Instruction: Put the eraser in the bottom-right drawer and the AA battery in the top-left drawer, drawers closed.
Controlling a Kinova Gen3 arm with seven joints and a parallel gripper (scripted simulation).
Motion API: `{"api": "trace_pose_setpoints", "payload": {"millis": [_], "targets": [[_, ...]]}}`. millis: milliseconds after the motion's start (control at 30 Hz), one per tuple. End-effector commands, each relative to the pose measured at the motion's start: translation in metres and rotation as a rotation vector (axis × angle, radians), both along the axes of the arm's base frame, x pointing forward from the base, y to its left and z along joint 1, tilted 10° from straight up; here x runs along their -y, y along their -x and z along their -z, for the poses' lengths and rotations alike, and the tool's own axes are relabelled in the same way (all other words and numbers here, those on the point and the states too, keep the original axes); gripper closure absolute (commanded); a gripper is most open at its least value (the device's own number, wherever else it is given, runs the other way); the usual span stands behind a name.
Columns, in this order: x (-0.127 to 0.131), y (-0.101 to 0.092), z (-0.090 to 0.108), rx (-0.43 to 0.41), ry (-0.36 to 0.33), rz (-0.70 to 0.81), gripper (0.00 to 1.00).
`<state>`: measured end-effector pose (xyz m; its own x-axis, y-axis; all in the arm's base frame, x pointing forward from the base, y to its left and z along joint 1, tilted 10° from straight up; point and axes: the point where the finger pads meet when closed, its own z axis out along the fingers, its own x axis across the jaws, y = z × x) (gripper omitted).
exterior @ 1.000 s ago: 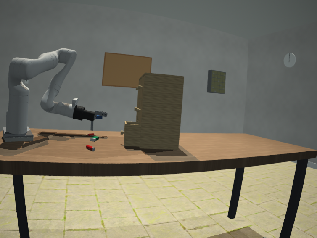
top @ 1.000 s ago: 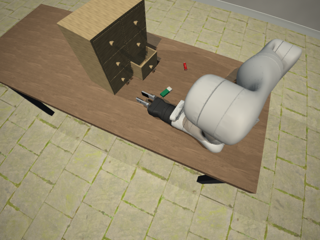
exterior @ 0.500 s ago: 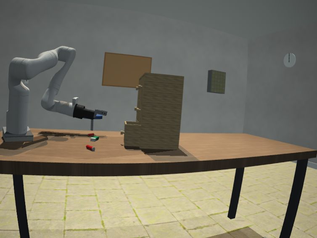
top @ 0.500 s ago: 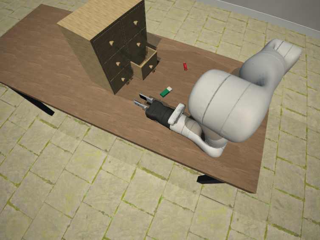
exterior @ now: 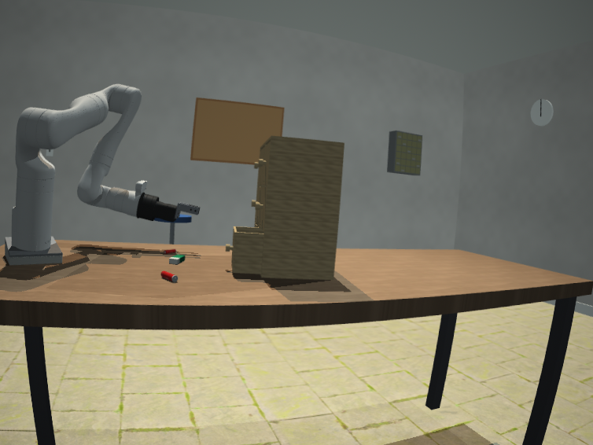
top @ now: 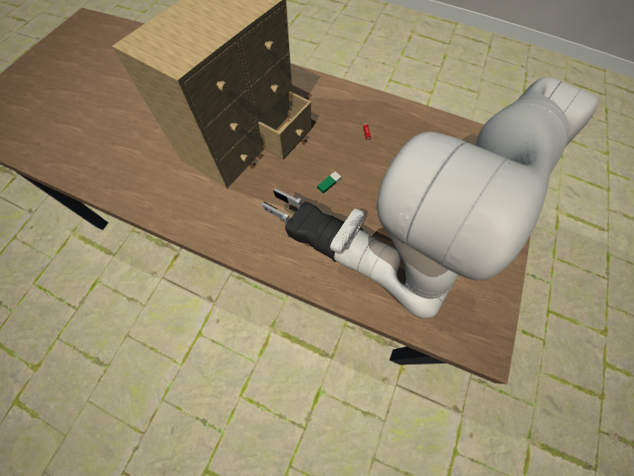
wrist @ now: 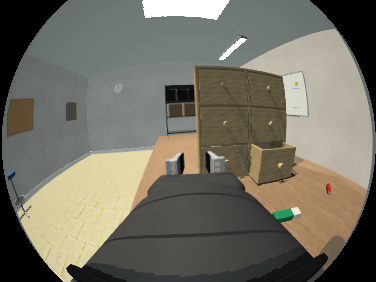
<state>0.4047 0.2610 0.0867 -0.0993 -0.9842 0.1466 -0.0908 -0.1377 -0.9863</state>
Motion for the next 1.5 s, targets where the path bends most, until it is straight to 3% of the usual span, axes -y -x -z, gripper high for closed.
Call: {"api": "trace_pose_setpoints", "payload": {"millis": [0, 1467], "targets": [[-0.0020, 0.0001, -0.0013, 0.002, -0.003, -0.001, 0.33], [-0.0056, 0.0012, -0.0026, -0.011, -0.005, 0.001, 0.33]]}}
